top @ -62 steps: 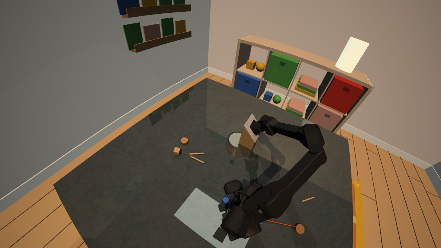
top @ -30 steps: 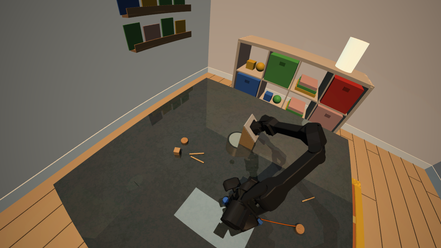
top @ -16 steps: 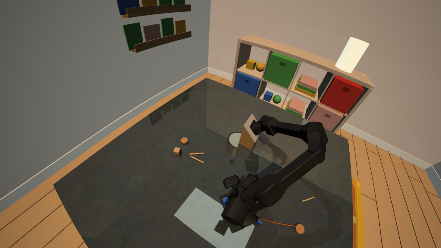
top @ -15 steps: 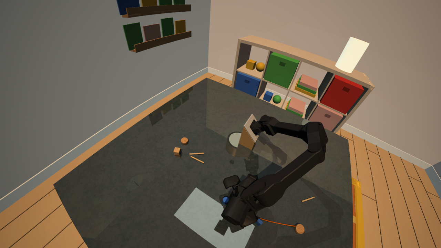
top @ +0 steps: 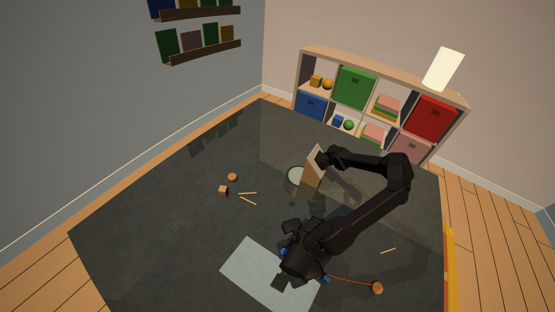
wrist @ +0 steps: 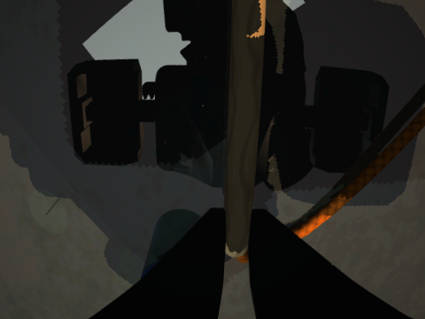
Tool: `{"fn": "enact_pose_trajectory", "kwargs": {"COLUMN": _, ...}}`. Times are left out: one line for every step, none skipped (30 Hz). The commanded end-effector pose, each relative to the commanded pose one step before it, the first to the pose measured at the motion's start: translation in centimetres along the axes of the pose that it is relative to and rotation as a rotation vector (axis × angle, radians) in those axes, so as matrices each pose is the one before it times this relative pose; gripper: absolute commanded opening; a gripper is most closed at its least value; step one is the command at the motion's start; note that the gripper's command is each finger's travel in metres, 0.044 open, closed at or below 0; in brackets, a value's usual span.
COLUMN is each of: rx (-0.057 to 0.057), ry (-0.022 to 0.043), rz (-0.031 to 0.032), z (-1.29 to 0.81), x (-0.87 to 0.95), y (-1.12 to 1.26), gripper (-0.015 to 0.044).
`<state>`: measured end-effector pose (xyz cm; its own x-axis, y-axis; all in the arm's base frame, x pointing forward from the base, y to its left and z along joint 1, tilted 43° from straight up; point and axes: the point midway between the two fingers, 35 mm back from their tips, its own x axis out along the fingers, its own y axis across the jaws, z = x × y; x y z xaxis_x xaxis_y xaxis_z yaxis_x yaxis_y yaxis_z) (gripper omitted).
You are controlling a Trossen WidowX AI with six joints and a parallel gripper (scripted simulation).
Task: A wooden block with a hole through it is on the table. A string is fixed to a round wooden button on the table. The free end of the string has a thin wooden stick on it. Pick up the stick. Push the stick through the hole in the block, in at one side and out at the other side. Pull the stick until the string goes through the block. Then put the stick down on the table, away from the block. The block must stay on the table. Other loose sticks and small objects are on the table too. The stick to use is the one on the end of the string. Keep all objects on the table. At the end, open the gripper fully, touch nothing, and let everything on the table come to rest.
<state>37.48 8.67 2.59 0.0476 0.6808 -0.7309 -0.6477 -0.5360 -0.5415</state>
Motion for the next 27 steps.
{"fn": "enact_pose_trajectory", "kwargs": {"rx": 0.005, "ry": -0.00397, "rz": -0.00271, "z": 0.203, "x": 0.137, "y": 0.081, "gripper": 0.0}}
{"fn": "enact_pose_trajectory", "kwargs": {"rx": 0.0, "ry": 0.00002, "rz": 0.00004, "z": 0.064, "x": -0.001, "y": -0.01, "gripper": 0.0}}
{"fn": "enact_pose_trajectory", "kwargs": {"rx": 0.0, "ry": 0.00002, "rz": 0.00005, "z": 0.085, "x": -0.001, "y": -0.012, "gripper": 0.0}}
{"fn": "enact_pose_trajectory", "kwargs": {"rx": 0.0, "ry": 0.00002, "rz": 0.00006, "z": 0.106, "x": -0.002, "y": -0.015, "gripper": 0.0}}
{"fn": "enact_pose_trajectory", "kwargs": {"rx": 0.0, "ry": 0.00003, "rz": 0.00007, "z": 0.124, "x": -0.002, "y": -0.017, "gripper": 0.0}}
{"fn": "enact_pose_trajectory", "kwargs": {"rx": 0.0, "ry": 0.00004, "rz": 0.00007, "z": 0.131, "x": -0.002, "y": -0.017, "gripper": 0.0}}
{"fn": "enact_pose_trajectory", "kwargs": {"rx": 0.0, "ry": 0.00003, "rz": 0.00007, "z": 0.132, "x": -0.002, "y": -0.017, "gripper": 0.0}}
{"fn": "enact_pose_trajectory", "kwargs": {"rx": 0.0, "ry": 0.00003, "rz": 0.00007, "z": 0.133, "x": -0.002, "y": -0.016, "gripper": 0.0}}
{"fn": "enact_pose_trajectory", "kwargs": {"rx": 0.0, "ry": 0.00003, "rz": 0.00006, "z": 0.132, "x": -0.002, "y": -0.016, "gripper": 0.0}}
{"fn": "enact_pose_trajectory", "kwargs": {"rx": 0.0, "ry": 0.00003, "rz": 0.00006, "z": 0.132, "x": -0.002, "y": -0.015, "gripper": 0.0}}
{"fn": "enact_pose_trajectory", "kwargs": {"rx": 0.0, "ry": 0.00003, "rz": 0.00006, "z": 0.132, "x": -0.002, "y": -0.014, "gripper": 0.0}}
{"fn": "enact_pose_trajectory", "kwargs": {"rx": 0.0, "ry": 0.00003, "rz": 0.00005, "z": 0.132, "x": -0.002, "y": -0.014, "gripper": 0.0}}
{"fn": "enact_pose_trajectory", "kwargs": {"rx": 0.0, "ry": 0.00002, "rz": 0.00005, "z": 0.132, "x": -0.001, "y": -0.013, "gripper": 0.0}}
{"fn": "enact_pose_trajectory", "kwargs": {"rx": 0.0, "ry": 0.00002, "rz": 0.00005, "z": 0.132, "x": -0.001, "y": -0.012, "gripper": 0.0}}
{"fn": "enact_pose_trajectory", "kwargs": {"rx": 0.0, "ry": 0.00002, "rz": 0.00004, "z": 0.132, "x": -0.001, "y": -0.012, "gripper": 0.0}}
{"fn": "enact_pose_trajectory", "kwargs": {"rx": 0.0, "ry": 0.00002, "rz": 0.00004, "z": 0.132, "x": -0.001, "y": -0.011, "gripper": 0.0}}
{"fn": "enact_pose_trajectory", "kwargs": {"rx": 0.0, "ry": 0.00002, "rz": 0.00004, "z": 0.132, "x": -0.001, "y": -0.01, "gripper": 0.0}}
{"fn": "enact_pose_trajectory", "kwargs": {"rx": 0.0, "ry": 0.00001, "rz": 0.00004, "z": 0.132, "x": -0.001, "y": -0.009, "gripper": 0.0}}
{"fn": "enact_pose_trajectory", "kwargs": {"rx": 0.0, "ry": 0.00001, "rz": 0.00003, "z": 0.132, "x": -0.001, "y": -0.009, "gripper": 0.0}}
{"fn": "enact_pose_trajectory", "kwargs": {"rx": 0.0, "ry": 0.00001, "rz": 0.00003, "z": 0.132, "x": -0.001, "y": -0.008, "gripper": 0.0}}
{"fn": "enact_pose_trajectory", "kwargs": {"rx": 0.0, "ry": 0.00001, "rz": 0.00003, "z": 0.132, "x": -0.001, "y": -0.007, "gripper": 0.0}}
{"fn": "enact_pose_trajectory", "kwargs": {"rx": 0.0, "ry": 0.00007, "rz": 0.00003, "z": 0.132, "x": -0.001, "y": -0.007, "gripper": 0.0}}
{"fn": "enact_pose_trajectory", "kwargs": {"rx": 0.0, "ry": 0.00007, "rz": 0.00003, "z": 0.132, "x": -0.001, "y": -0.006, "gripper": 0.0}}
{"fn": "enact_pose_trajectory", "kwargs": {"rx": 0.0, "ry": 0.00007, "rz": 0.00002, "z": 0.132, "x": -0.001, "y": -0.005, "gripper": 0.0}}
{"fn": "enact_pose_trajectory", "kwargs": {"rx": 0.0, "ry": 0.00007, "rz": 0.00002, "z": 0.132, "x": -0.001, "y": -0.005, "gripper": 0.0}}
{"fn": "enact_pose_trajectory", "kwargs": {"rx": 0.0, "ry": 0.00007, "rz": 0.00002, "z": 0.132, "x": -0.001, "y": -0.004, "gripper": 0.0}}
{"fn": "enact_pose_trajectory", "kwargs": {"rx": 0.0, "ry": 0.00006, "rz": 0.00001, "z": 0.131, "x": -0.001, "y": -0.003, "gripper": 0.0}}
